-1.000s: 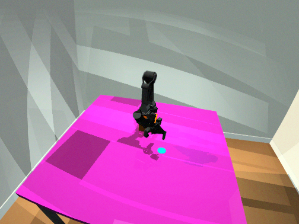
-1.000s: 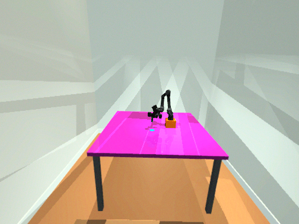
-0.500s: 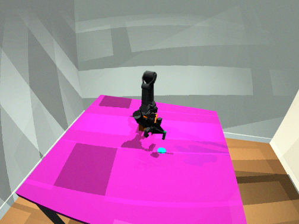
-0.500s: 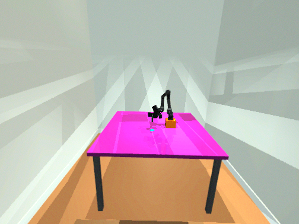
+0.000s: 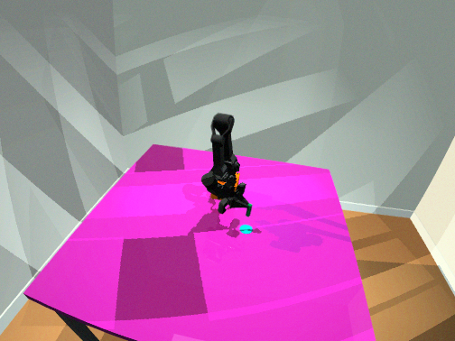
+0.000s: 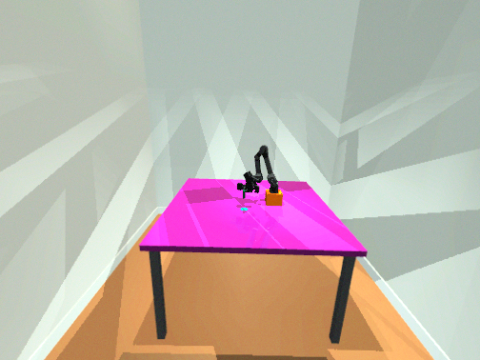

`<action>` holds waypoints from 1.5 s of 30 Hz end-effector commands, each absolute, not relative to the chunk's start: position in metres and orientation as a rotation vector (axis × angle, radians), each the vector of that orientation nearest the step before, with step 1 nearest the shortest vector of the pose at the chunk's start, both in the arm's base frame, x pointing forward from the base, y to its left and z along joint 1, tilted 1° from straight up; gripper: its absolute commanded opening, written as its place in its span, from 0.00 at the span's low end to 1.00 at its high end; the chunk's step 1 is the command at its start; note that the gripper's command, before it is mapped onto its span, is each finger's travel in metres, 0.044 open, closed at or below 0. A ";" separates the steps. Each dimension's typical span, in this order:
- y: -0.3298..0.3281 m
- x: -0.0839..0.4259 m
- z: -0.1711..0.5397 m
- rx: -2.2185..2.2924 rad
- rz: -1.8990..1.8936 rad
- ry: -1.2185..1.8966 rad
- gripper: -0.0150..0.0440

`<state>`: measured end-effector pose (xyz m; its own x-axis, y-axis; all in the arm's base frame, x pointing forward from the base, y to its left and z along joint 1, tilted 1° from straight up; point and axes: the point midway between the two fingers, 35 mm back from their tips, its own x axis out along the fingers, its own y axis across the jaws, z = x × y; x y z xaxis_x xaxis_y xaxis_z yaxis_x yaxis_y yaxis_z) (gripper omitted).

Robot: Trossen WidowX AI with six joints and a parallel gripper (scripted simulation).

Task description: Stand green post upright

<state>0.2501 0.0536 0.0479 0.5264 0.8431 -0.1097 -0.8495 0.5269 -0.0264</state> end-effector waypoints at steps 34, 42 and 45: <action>0.054 0.246 -0.017 -0.078 1.017 0.085 0.29; 0.054 0.246 -0.029 -0.086 1.020 0.083 0.29; 0.054 0.246 -0.038 -0.094 1.023 0.080 0.29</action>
<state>0.2451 0.0541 -0.0299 0.5231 0.8448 -0.1126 -0.8516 0.5233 -0.0294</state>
